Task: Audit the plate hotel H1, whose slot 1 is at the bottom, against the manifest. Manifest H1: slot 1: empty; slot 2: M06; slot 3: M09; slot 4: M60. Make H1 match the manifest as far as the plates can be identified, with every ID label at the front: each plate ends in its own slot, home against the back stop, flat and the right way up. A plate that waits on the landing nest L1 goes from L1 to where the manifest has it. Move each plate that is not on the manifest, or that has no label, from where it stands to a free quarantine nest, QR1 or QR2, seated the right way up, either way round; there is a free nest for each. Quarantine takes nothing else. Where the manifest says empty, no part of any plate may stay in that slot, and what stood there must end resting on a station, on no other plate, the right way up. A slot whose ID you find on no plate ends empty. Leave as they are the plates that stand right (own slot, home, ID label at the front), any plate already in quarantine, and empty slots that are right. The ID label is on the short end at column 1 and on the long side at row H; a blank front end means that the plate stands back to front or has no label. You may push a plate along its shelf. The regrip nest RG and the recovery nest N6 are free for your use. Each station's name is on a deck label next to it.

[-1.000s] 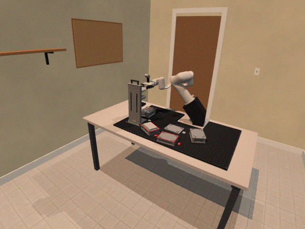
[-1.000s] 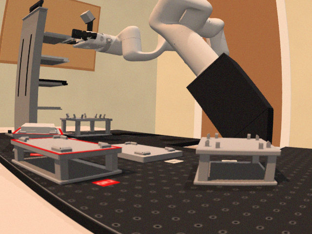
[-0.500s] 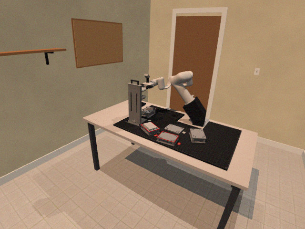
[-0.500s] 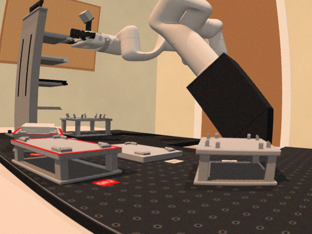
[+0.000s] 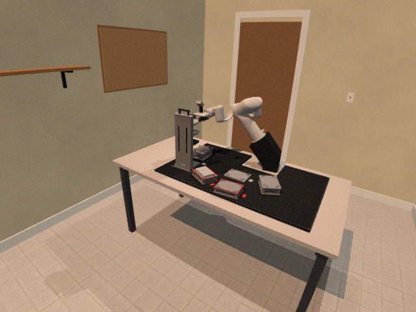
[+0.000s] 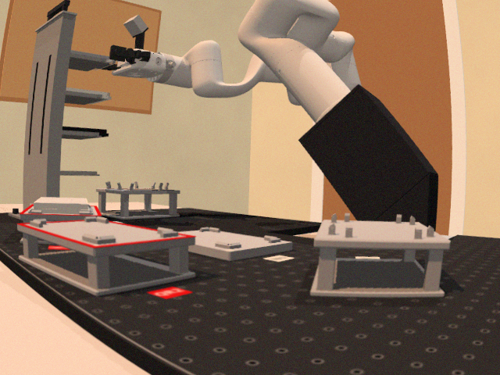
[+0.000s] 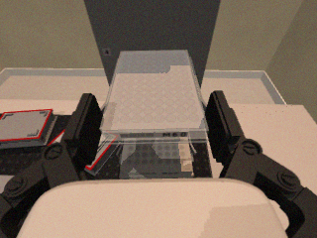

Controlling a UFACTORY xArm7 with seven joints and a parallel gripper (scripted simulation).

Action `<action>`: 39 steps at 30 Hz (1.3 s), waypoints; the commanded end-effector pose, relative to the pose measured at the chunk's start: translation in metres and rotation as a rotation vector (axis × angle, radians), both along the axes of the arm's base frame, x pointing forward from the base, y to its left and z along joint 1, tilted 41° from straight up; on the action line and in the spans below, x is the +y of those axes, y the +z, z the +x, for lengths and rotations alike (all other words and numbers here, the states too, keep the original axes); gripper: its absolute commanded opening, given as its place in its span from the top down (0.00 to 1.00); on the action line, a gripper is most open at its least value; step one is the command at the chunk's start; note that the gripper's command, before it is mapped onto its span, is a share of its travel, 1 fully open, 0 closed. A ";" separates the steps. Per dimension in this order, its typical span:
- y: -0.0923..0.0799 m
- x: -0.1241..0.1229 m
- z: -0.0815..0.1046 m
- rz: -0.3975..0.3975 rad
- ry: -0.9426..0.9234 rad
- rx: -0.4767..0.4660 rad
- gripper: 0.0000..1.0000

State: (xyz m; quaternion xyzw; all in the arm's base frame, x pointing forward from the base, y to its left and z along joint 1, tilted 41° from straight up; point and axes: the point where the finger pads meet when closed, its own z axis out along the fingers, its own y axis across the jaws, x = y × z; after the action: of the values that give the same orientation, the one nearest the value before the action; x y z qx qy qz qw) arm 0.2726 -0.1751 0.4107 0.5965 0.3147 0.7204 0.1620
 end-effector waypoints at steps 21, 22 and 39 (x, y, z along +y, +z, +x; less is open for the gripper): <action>0.000 0.001 0.002 -0.002 0.000 0.000 1.00; 0.000 0.000 0.002 -0.002 0.000 0.000 1.00; 0.000 0.001 0.002 -0.002 0.000 0.000 0.00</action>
State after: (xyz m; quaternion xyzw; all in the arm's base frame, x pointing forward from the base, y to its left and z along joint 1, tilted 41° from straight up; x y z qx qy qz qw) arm 0.2750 -0.1751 0.4103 0.5964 0.3147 0.7204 0.1620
